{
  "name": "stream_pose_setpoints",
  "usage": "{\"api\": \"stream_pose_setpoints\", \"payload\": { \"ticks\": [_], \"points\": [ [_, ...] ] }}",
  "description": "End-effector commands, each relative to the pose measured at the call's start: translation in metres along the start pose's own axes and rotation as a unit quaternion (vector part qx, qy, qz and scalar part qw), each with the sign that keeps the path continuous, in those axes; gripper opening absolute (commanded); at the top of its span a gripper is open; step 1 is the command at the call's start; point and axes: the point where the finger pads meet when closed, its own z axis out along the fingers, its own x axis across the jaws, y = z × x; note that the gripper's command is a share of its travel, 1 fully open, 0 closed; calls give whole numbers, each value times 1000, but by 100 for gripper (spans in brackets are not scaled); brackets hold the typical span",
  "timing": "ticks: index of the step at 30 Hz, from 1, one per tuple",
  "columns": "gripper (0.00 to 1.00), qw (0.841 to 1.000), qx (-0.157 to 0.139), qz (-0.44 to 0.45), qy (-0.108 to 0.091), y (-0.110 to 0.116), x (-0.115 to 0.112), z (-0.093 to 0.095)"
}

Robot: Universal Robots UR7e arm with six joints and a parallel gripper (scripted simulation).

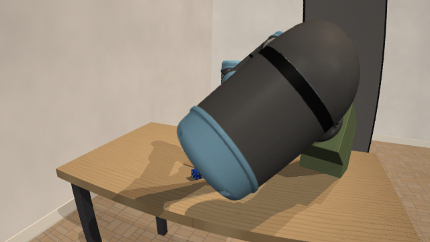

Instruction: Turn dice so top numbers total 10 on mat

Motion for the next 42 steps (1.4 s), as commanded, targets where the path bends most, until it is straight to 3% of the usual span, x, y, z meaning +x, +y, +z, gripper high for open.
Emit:
{"api": "stream_pose_setpoints", "payload": {
  "ticks": [1,14,29,42],
  "points": [
    [100,1000,0,0,0,0,0,-3],
    [100,1000,0,0,0,0,0,-29],
    [100,1000,0,0,0,0,0,-88],
    [100,1000,0,0,0,0,0,-100]
  ]
}}
